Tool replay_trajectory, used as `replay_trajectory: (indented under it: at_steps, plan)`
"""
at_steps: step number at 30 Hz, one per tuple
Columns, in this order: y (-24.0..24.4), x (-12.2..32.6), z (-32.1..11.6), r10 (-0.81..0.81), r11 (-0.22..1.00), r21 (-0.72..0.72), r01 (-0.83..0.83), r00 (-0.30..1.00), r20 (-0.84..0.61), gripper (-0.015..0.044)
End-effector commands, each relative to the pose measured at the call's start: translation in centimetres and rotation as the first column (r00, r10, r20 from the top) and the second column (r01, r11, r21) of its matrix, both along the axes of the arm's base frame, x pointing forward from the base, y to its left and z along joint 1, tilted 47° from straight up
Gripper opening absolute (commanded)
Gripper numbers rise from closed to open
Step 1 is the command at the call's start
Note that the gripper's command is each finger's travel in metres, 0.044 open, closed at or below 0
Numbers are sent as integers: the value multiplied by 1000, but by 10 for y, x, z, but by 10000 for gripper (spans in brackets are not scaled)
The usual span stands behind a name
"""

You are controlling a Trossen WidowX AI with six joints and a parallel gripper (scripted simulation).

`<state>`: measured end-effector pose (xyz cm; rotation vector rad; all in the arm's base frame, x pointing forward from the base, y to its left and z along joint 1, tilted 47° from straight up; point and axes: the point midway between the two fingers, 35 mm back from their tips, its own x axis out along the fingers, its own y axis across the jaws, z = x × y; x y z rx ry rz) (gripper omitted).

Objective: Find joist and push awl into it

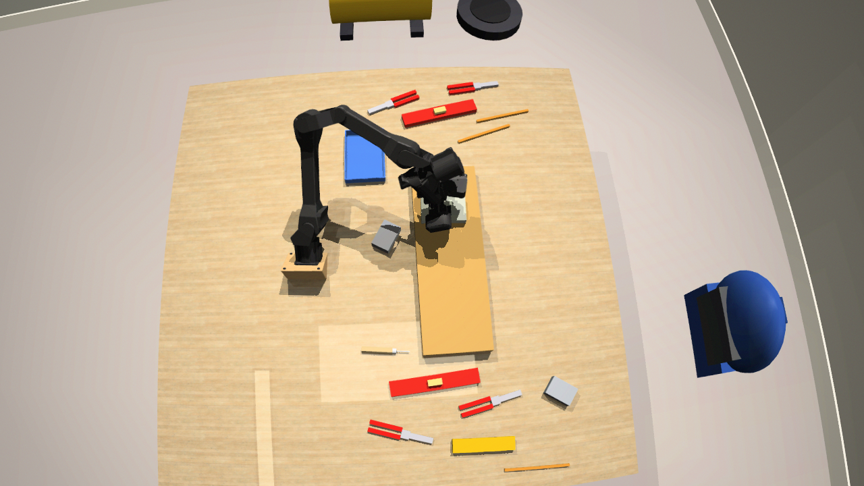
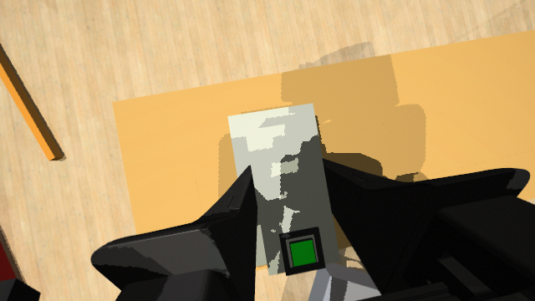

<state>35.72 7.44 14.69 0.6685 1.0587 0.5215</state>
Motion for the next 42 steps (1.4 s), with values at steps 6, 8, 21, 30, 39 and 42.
replay_trajectory:
  at_steps: [6, 8, 21, 30, 39, 42]
  plan:
    - [20, -2, 20, 34, 999, 20, -34, 999, 24, 0]
    - [22, -3, 22, 34, 999, 20, -34, 999, 24, 0]
    - [34, -5, 35, 34, 999, 21, -34, 999, 24, 0]
    - [43, -6, 45, 34, 999, 22, -34, 999, 24, 0]
    - [51, -7, 54, 34, 999, 22, -34, 999, 24, 0]
    - [52, -8, 55, 34, 999, 22, -34, 999, 24, 0]
